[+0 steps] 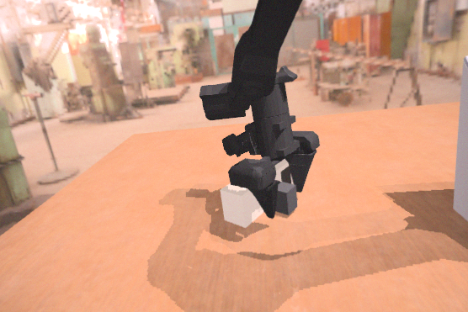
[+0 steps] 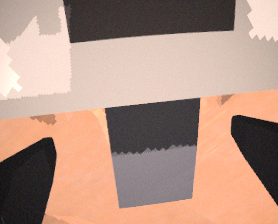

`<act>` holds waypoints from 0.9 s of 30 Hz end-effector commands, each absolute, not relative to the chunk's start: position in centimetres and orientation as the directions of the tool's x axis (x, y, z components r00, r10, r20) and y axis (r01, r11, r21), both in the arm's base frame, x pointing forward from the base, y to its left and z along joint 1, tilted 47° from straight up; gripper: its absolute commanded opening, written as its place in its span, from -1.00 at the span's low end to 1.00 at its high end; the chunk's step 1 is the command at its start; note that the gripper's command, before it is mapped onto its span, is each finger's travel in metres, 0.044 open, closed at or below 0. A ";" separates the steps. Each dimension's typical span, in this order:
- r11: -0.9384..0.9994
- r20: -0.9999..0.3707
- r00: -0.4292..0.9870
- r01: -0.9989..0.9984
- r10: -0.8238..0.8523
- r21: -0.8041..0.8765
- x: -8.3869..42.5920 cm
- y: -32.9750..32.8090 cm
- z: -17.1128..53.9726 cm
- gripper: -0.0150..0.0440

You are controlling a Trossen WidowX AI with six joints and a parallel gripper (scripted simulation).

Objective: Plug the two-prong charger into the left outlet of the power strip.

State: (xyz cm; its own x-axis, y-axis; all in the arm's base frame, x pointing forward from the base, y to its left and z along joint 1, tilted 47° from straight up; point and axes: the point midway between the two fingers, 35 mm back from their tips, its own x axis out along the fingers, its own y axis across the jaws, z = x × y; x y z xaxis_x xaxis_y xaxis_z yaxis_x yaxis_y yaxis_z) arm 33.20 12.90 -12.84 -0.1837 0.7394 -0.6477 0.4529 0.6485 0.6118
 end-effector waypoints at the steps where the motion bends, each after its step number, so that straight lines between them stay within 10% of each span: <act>1: 0.649 -0.651 -0.178 0.452 0.738 0.612 33.2 12.9 -12.6 1.00; 27: 0.649 -0.652 -0.178 0.452 0.737 0.611 31.4 13.5 -11.9 1.00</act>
State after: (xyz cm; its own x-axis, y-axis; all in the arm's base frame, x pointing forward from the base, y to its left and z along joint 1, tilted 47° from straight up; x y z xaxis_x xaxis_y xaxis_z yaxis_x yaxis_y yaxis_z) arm 31.44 13.43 -12.19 -0.1838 0.7367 -0.6508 0.4538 0.6509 0.6086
